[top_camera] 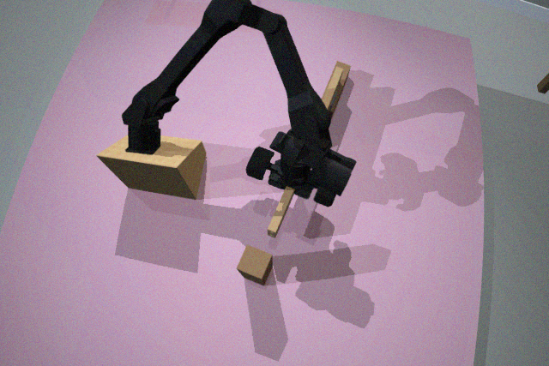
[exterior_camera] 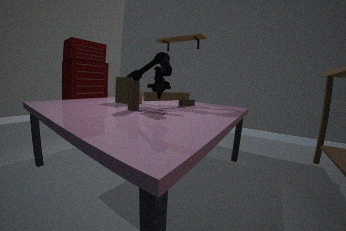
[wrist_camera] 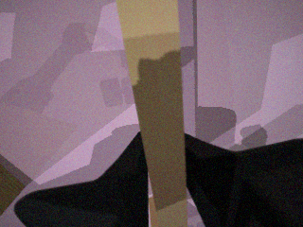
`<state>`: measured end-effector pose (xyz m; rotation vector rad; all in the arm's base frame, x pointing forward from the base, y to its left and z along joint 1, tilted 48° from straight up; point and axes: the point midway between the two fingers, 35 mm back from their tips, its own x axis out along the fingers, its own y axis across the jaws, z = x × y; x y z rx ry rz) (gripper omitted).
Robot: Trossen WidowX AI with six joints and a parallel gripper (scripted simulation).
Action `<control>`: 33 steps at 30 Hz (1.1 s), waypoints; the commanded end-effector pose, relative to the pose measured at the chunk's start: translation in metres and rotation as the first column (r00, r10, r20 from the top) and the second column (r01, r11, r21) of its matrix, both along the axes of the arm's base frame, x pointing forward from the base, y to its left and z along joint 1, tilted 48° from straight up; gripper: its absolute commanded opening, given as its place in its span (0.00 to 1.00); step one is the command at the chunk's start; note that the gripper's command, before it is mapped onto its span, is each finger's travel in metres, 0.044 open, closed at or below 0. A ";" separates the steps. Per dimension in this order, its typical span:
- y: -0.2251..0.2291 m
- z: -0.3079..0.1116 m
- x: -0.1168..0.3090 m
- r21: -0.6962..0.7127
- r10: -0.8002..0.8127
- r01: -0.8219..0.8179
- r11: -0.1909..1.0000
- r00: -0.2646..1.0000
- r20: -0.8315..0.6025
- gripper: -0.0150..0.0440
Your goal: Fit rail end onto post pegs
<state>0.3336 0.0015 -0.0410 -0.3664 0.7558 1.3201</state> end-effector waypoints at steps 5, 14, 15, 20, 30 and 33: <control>-0.004 -0.001 0.000 0.007 -0.010 0.010 1.000 1.000 0.006 0.25; -0.006 -0.003 -0.001 0.006 -0.010 0.010 1.000 1.000 0.006 0.25; -0.006 -0.003 -0.001 0.006 -0.010 0.010 1.000 1.000 0.006 0.25; -0.007 -0.004 -0.002 0.006 -0.010 0.010 1.000 1.000 0.006 0.25; -0.010 -0.006 -0.002 0.006 -0.010 0.010 1.000 1.000 0.006 0.25; -0.011 -0.006 -0.003 0.006 -0.010 0.010 1.000 1.000 0.006 0.25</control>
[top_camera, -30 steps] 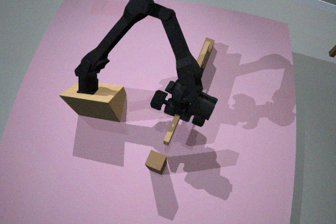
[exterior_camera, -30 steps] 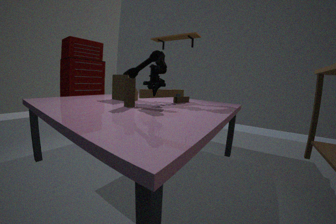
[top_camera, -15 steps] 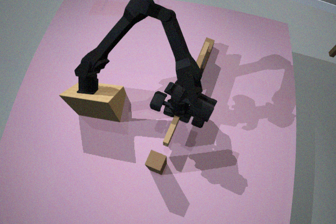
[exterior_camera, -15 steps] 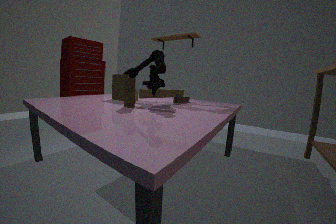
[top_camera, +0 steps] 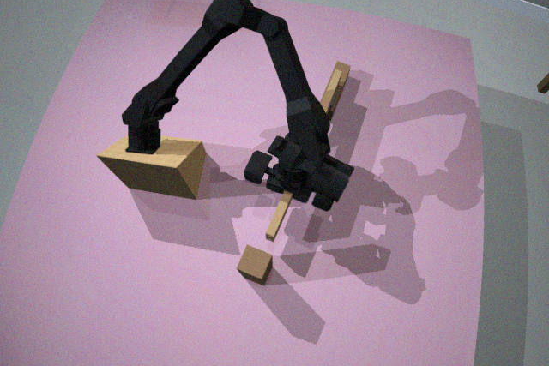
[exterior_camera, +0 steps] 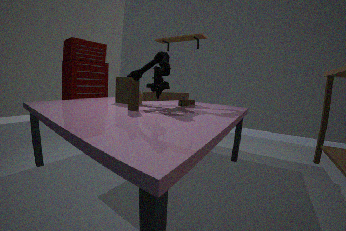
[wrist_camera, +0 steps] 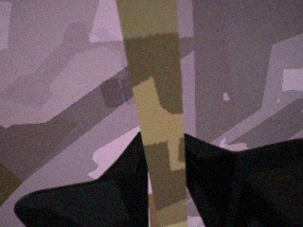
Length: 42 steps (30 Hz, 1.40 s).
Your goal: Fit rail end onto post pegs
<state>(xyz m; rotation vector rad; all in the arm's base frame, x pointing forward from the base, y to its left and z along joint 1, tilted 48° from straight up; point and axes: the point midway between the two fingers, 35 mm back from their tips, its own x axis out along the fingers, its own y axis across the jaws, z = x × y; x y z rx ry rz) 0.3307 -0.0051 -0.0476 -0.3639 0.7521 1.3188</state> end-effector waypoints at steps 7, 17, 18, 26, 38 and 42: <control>-0.006 -0.001 0.000 0.003 -0.008 0.008 1.000 1.000 0.005 0.25; -0.007 -0.004 -0.001 0.002 -0.008 0.008 1.000 1.000 0.005 0.25; -0.007 -0.004 -0.001 0.002 -0.008 0.008 1.000 1.000 0.005 0.25; -0.008 -0.007 -0.002 0.002 -0.008 0.008 1.000 1.000 0.005 0.25; -0.010 -0.009 -0.003 0.002 -0.008 0.008 1.000 1.000 0.005 0.25; -0.012 -0.010 -0.003 0.002 -0.008 0.008 1.000 1.000 0.005 0.25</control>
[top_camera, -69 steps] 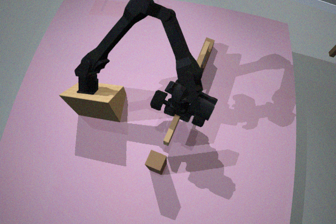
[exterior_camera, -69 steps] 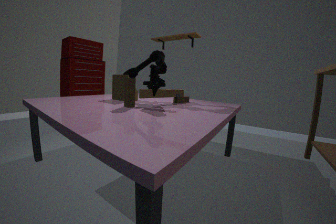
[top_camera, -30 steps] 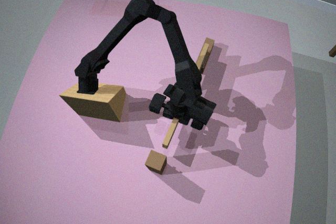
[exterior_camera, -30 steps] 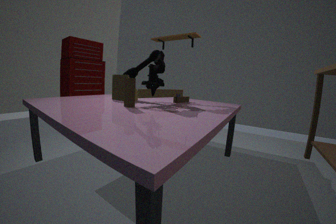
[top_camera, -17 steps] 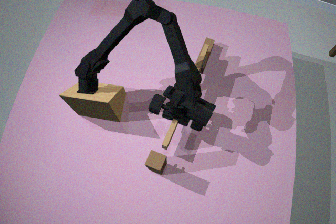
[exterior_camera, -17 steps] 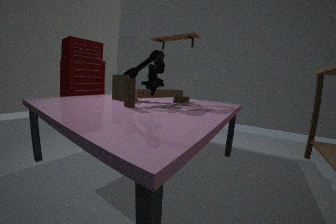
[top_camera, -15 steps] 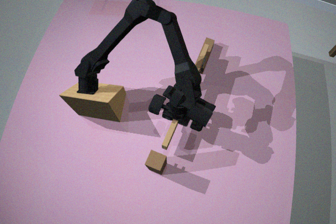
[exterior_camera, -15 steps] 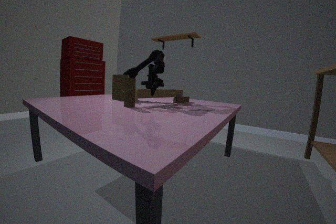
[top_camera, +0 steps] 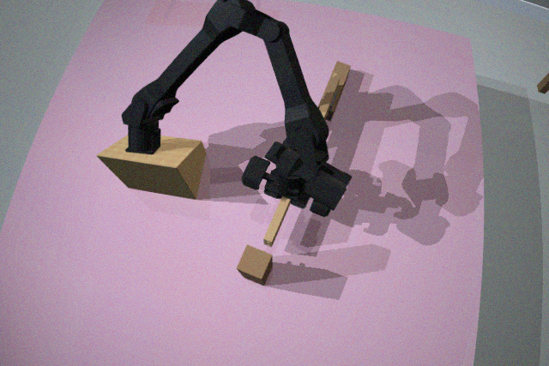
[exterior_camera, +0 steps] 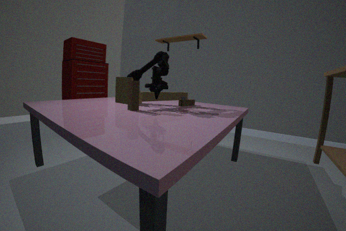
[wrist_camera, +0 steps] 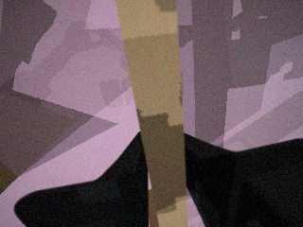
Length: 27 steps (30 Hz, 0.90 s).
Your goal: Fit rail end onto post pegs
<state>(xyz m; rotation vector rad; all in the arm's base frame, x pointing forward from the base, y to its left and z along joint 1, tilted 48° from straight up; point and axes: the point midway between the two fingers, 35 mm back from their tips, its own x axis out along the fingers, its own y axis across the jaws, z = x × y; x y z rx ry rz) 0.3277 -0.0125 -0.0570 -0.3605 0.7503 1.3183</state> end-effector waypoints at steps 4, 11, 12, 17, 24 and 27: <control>-0.005 -0.001 0.000 -0.001 -0.006 0.006 1.000 1.000 0.005 0.25; -0.007 -0.002 -0.001 -0.001 -0.006 0.006 1.000 1.000 0.005 0.25; -0.007 -0.002 -0.001 -0.001 -0.006 0.006 1.000 1.000 0.005 0.25; -0.008 -0.004 -0.002 -0.001 -0.006 0.006 1.000 1.000 0.005 0.25; -0.009 -0.005 -0.002 -0.001 -0.006 0.006 1.000 1.000 0.005 0.25; -0.009 -0.006 -0.003 -0.001 -0.006 0.006 1.000 1.000 0.005 0.25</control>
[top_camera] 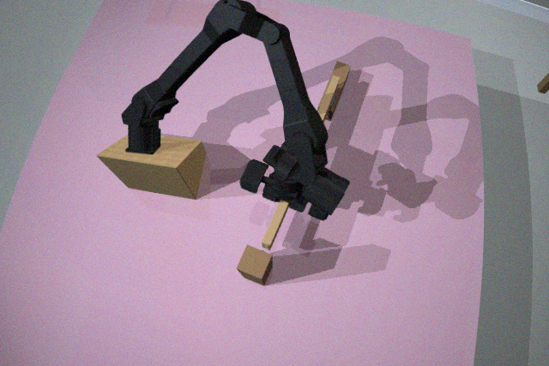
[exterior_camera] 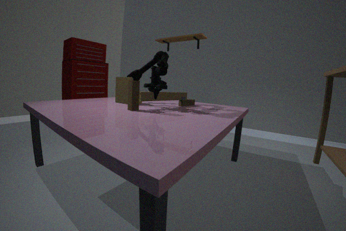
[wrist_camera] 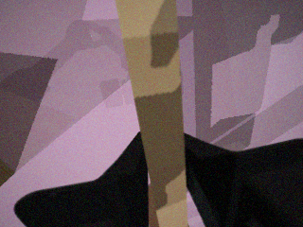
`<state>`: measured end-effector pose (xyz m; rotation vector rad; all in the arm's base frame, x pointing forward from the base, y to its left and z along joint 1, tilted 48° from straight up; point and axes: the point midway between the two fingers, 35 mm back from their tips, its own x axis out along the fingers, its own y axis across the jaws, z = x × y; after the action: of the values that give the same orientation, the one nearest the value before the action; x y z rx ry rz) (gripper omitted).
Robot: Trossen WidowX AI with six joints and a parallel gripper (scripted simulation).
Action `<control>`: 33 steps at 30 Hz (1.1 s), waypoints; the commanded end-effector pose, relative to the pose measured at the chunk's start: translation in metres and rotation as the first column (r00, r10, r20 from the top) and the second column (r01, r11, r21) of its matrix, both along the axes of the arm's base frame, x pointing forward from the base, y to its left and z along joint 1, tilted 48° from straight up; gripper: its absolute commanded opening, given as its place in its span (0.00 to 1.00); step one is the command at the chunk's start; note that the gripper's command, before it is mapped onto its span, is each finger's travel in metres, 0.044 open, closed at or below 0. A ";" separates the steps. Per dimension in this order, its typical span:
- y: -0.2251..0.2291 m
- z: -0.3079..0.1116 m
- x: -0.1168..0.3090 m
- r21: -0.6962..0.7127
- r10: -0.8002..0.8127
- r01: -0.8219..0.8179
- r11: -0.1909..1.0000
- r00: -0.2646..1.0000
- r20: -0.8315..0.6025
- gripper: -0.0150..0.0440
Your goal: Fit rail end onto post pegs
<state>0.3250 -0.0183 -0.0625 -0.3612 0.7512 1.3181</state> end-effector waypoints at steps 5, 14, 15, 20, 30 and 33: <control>-0.004 -0.002 -0.001 0.000 -0.006 0.006 1.000 1.000 0.005 0.25; -0.006 -0.004 -0.001 -0.001 -0.006 0.006 1.000 1.000 0.005 0.25; -0.006 -0.005 -0.002 -0.001 -0.006 0.006 1.000 1.000 0.005 0.25; -0.007 -0.005 -0.002 -0.001 -0.006 0.006 1.000 1.000 0.005 0.25; -0.010 -0.007 -0.003 -0.001 -0.006 0.006 1.000 1.000 0.005 0.25; -0.011 -0.007 -0.003 -0.001 -0.006 0.006 1.000 1.000 0.005 0.25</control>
<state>0.3221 -0.0249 -0.0698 -0.3631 0.7507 1.3176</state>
